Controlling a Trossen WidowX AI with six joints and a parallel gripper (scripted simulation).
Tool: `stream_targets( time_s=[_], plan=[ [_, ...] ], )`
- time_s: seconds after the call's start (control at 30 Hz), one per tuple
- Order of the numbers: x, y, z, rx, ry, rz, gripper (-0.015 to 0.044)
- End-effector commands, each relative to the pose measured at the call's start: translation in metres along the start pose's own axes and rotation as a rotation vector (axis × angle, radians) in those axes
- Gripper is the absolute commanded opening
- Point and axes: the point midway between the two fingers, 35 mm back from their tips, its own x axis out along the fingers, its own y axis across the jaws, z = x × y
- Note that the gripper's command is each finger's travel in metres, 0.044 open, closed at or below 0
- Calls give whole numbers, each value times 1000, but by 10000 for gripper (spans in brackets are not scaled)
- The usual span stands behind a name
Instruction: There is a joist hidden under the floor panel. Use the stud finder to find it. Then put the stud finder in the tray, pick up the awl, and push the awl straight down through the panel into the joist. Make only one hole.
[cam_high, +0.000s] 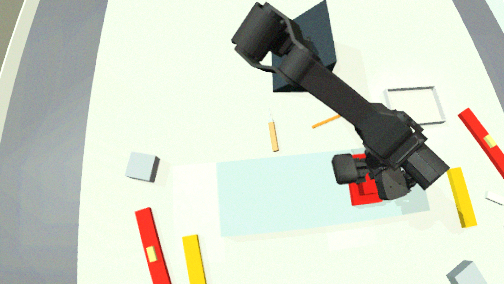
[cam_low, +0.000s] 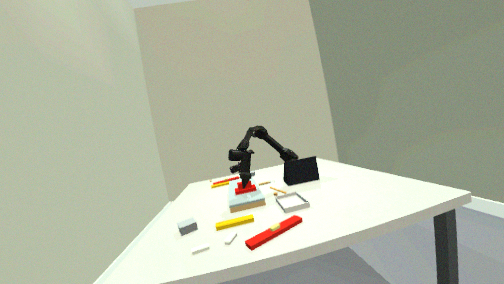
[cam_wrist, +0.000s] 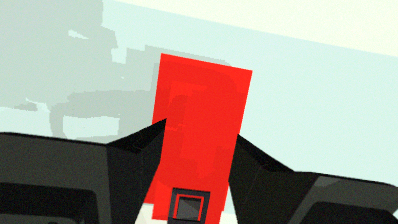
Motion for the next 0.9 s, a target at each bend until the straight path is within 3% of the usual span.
stream_targets(
  time_s=[0.0, 0.87],
  plan=[
    [0, -8, -1, -5, 0, -6, 0],
    [1, -47, -1, -6, 0, -8, 0]
  ],
)
